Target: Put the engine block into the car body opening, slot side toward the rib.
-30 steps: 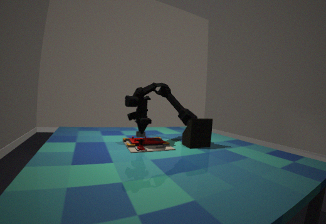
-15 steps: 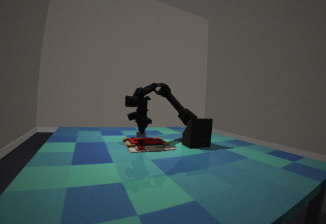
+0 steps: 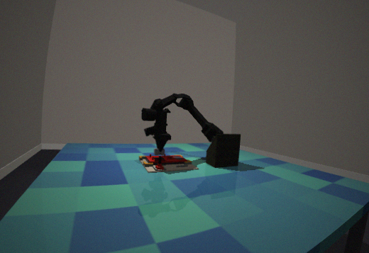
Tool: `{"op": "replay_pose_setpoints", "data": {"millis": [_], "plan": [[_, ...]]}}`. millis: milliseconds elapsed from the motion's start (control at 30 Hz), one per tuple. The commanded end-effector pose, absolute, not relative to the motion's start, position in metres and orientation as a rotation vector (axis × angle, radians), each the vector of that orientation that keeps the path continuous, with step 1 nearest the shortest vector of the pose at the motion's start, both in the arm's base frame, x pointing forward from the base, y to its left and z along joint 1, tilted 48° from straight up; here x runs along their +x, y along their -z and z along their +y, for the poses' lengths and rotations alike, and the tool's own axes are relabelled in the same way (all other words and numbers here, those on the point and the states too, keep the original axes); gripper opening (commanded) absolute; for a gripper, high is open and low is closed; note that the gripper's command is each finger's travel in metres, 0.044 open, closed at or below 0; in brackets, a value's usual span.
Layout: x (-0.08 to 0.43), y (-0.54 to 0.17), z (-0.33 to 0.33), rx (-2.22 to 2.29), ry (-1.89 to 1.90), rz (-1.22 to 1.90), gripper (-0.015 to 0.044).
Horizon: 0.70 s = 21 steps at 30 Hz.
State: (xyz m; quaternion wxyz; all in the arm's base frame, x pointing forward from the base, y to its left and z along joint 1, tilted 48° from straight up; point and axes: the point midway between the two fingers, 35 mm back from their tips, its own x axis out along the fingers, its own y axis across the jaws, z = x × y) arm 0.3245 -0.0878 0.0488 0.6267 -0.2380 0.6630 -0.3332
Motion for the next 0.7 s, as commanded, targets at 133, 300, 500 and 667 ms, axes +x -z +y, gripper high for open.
{"op": "replay_pose_setpoints", "data": {"millis": [133,300,500,667], "plan": [[0.3252,-0.0497,-0.0884,-0.559,0.757,1.523,0.0159],[0.3253,-0.0498,-0.0883,-0.572,0.745,1.530,0.0159],[0.3251,-0.0486,-0.0897,-0.584,0.733,1.538,0.0159],[0.3250,-0.0478,-0.0906,-0.564,0.753,1.526,0.0159]]}}
